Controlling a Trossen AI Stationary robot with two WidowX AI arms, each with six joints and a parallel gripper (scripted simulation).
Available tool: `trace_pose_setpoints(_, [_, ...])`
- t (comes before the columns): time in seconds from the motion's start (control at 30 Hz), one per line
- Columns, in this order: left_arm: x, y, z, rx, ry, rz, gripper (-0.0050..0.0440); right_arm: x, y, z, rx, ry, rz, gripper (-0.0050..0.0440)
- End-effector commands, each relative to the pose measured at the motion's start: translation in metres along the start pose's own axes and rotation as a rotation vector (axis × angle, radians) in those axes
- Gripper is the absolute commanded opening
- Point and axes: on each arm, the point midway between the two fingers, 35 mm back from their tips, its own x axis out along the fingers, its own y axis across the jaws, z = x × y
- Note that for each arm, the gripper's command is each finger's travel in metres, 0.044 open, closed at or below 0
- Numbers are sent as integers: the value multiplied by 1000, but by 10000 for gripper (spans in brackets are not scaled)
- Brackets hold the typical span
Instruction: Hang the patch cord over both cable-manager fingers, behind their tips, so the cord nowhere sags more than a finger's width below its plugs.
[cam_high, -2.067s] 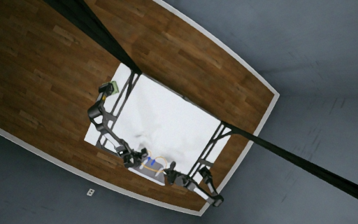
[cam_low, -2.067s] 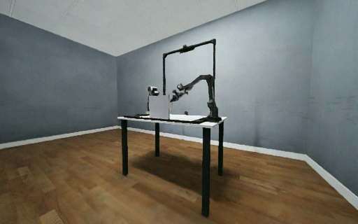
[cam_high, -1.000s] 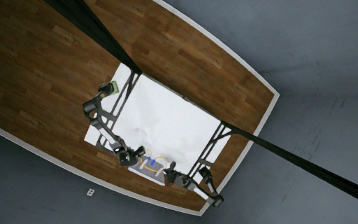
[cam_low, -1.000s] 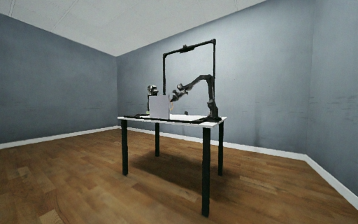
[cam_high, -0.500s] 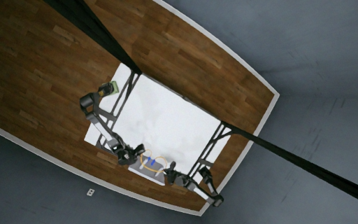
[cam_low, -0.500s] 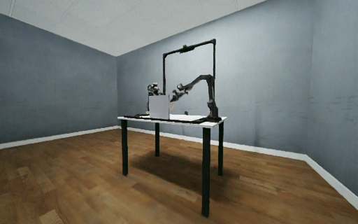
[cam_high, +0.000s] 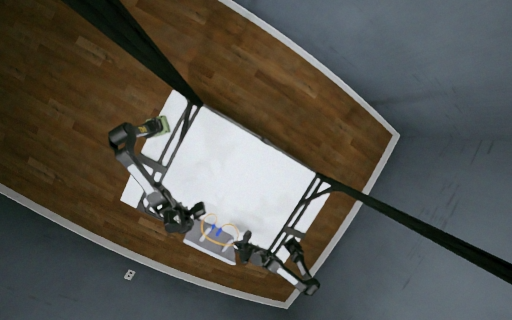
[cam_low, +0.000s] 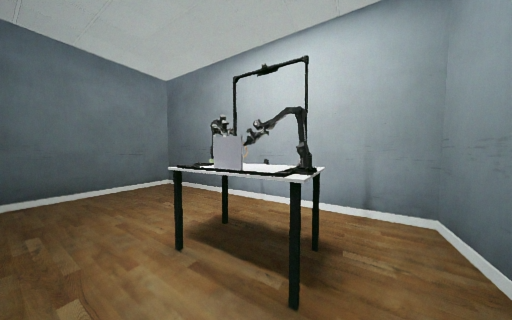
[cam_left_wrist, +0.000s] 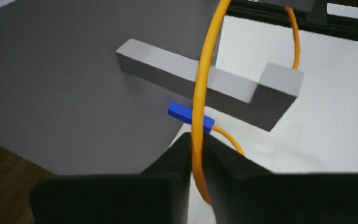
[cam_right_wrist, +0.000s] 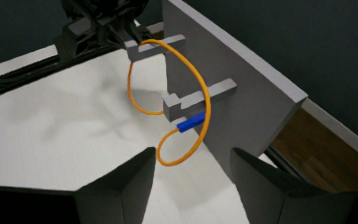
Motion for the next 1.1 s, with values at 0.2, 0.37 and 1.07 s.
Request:
trace_pose_setpoints(0.2, [-7,0,11,-13,-27,-9,25,-25,-9,8,9,-74,-12,388])
trace_pose_setpoints(0.37, [-7,0,11,-13,-27,-9,25,-43,-19,9,18,-146,-25,440])
trace_pose_setpoints(1.07, [-7,0,11,-13,-27,-9,25,-158,-66,-32,44,-614,-152,440])
